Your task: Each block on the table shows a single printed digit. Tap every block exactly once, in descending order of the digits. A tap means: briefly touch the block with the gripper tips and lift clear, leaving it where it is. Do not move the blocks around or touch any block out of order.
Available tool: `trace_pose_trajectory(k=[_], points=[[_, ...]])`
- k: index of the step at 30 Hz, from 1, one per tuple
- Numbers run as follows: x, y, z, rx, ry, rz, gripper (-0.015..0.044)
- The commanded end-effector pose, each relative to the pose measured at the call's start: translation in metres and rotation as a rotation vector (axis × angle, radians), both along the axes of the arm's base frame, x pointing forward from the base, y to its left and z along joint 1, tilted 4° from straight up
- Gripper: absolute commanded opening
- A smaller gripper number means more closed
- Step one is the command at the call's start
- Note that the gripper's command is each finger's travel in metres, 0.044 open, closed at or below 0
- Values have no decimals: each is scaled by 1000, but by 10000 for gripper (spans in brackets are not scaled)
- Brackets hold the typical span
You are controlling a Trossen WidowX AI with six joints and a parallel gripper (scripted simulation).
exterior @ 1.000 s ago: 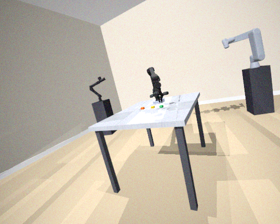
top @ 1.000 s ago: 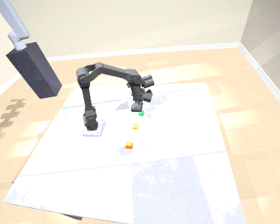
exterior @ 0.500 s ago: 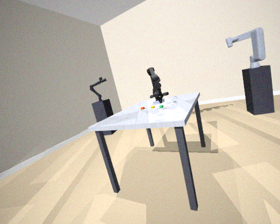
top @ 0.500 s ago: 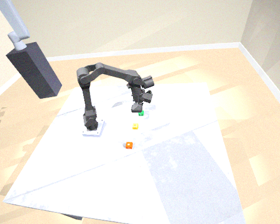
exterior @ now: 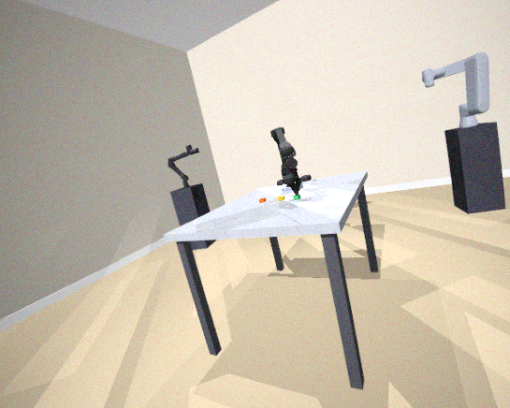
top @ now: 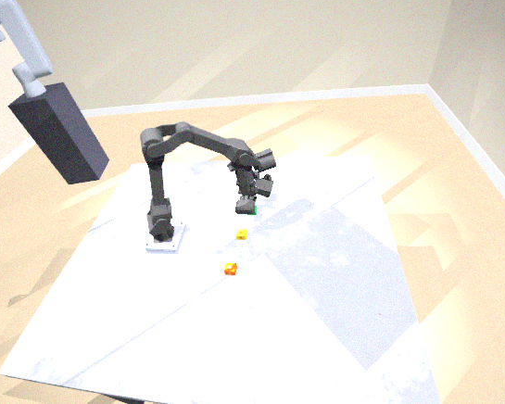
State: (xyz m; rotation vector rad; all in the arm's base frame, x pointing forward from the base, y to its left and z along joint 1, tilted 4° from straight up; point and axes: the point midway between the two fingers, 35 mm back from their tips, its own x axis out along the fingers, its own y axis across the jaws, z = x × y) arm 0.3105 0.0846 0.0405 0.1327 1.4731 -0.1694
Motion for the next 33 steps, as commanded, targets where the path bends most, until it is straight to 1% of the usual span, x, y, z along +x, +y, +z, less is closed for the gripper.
trace_pose_trajectory(k=[1,5,8,14,15,18,20,26,28,33], points=[[0,-1,-5,-4,3,4,20],[0,-1,-5,-4,3,4,20],[-2,0,22,-3,3,4,20],[-3,1,28,-4,3,4,20],[-2,1,36,-4,3,4,20],[-5,3,82,-4,3,4,20],[-9,3,103,-3,3,4,20],[-10,1,106,-4,3,4,20],[-14,-18,107,-5,4,4,20],[-41,-85,107,-13,6,4,20]])
